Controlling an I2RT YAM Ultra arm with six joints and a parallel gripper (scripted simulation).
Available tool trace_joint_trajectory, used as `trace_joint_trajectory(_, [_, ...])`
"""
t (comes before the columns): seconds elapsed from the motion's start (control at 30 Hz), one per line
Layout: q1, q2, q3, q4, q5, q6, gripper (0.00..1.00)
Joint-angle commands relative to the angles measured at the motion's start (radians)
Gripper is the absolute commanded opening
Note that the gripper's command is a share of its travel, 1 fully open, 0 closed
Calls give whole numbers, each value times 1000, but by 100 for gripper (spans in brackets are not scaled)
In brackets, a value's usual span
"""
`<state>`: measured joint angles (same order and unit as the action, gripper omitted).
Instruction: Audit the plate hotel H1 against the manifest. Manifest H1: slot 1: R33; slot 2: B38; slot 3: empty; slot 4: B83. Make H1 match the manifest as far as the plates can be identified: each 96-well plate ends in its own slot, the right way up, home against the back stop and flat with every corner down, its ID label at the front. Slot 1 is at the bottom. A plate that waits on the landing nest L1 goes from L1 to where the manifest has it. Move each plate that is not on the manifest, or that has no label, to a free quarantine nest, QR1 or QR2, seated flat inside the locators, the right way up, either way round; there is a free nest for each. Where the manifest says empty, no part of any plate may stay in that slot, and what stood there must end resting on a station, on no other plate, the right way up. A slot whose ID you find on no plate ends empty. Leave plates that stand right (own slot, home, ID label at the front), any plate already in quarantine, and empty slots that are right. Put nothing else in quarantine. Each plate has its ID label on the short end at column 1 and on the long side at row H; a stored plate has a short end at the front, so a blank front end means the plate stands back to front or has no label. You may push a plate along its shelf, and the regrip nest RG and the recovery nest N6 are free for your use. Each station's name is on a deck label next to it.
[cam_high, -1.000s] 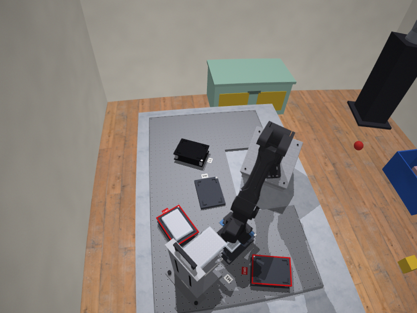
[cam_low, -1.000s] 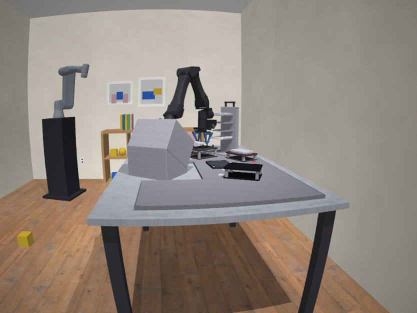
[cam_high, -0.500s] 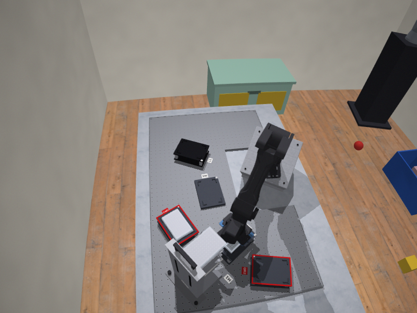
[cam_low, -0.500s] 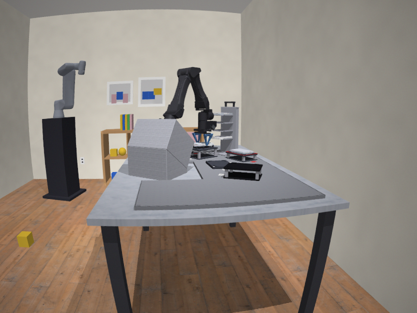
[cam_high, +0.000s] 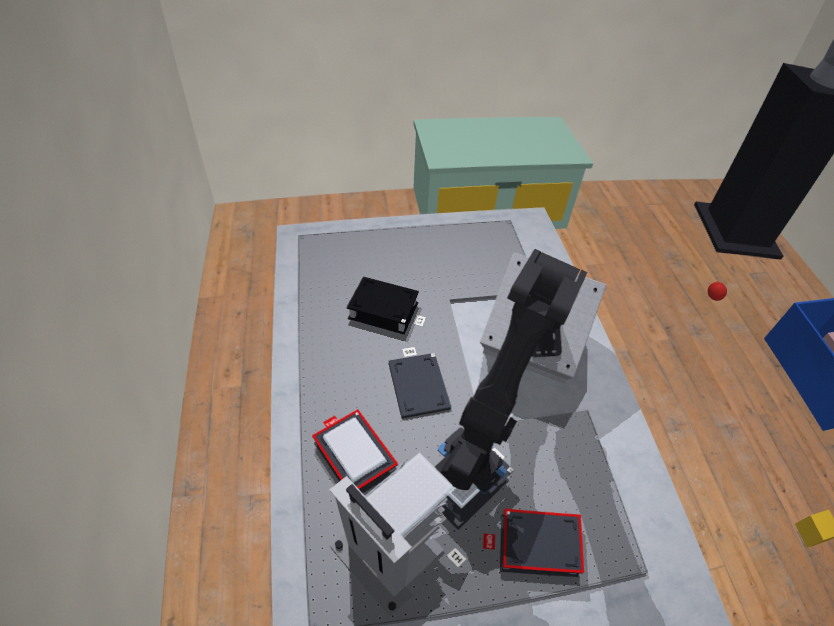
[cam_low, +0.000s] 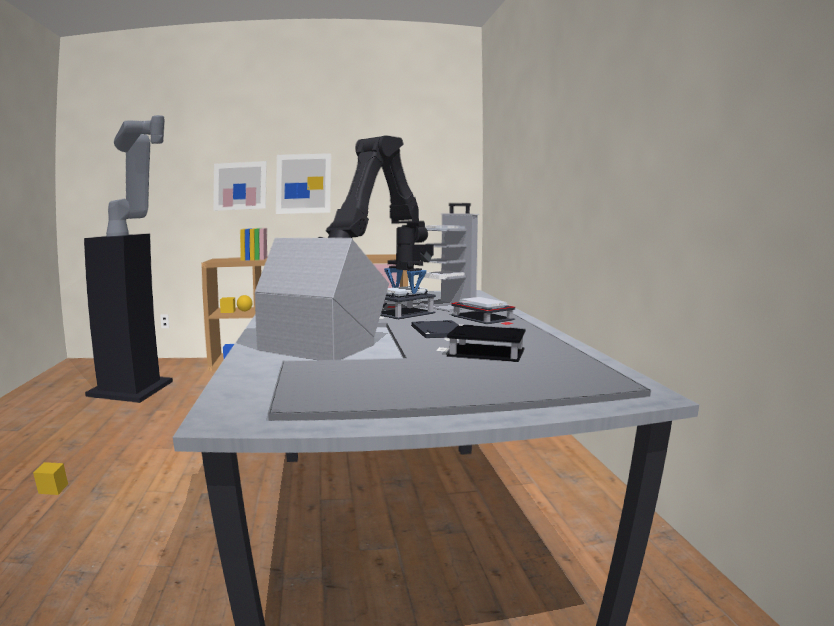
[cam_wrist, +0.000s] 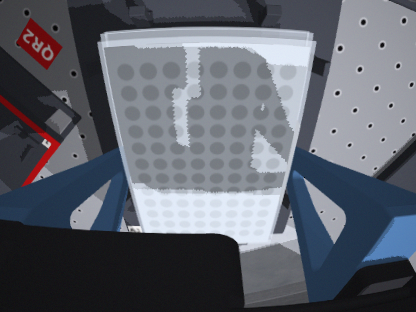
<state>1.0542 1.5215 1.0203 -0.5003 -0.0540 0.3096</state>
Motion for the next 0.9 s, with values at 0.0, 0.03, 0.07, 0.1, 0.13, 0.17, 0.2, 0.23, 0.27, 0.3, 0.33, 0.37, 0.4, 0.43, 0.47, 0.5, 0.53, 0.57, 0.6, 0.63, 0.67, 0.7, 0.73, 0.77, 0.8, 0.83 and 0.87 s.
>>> trace_joint_trajectory(0.0, [12,2,-20,25,9,6,86])
trace_joint_trajectory(0.03, [12,9,-20,28,9,6,86])
trace_joint_trajectory(0.07, [12,15,-21,30,9,6,86])
trace_joint_trajectory(0.1, [13,17,-22,32,10,6,86])
trace_joint_trajectory(0.13, [13,19,-22,35,10,6,86])
trace_joint_trajectory(0.17, [12,15,-22,37,10,6,86])
trace_joint_trajectory(0.2, [10,14,-22,40,10,7,86])
trace_joint_trajectory(0.23, [10,14,-22,40,10,7,86])
trace_joint_trajectory(0.27, [10,14,-22,40,10,7,86])
trace_joint_trajectory(0.3, [9,22,8,44,10,6,86])
trace_joint_trajectory(0.33, [10,28,6,47,10,6,86])
trace_joint_trajectory(0.37, [10,29,5,48,10,6,86])
trace_joint_trajectory(0.4, [4,11,-4,35,4,3,86])
trace_joint_trajectory(0.43, [4,11,-4,35,4,3,86])
trace_joint_trajectory(0.47, [4,11,-4,35,4,3,100])
trace_joint_trajectory(0.5, [4,11,-4,35,4,3,100])
trace_joint_trajectory(0.53, [4,11,-4,35,4,3,100])
trace_joint_trajectory(0.57, [4,11,-4,35,4,3,100])
trace_joint_trajectory(0.6, [4,11,-4,35,4,3,100])
trace_joint_trajectory(0.63, [4,11,-4,35,4,3,100])
trace_joint_trajectory(0.67, [4,11,-4,35,4,3,100])
trace_joint_trajectory(0.7, [4,11,-4,35,4,3,100])
trace_joint_trajectory(0.73, [4,11,-4,35,4,3,100])
trace_joint_trajectory(0.77, [4,11,-4,35,4,3,100])
trace_joint_trajectory(0.8, [4,11,-4,35,4,3,100])
trace_joint_trajectory(0.83, [4,11,-4,35,4,3,100])
trace_joint_trajectory(0.87, [4,11,-4,35,4,3,100])
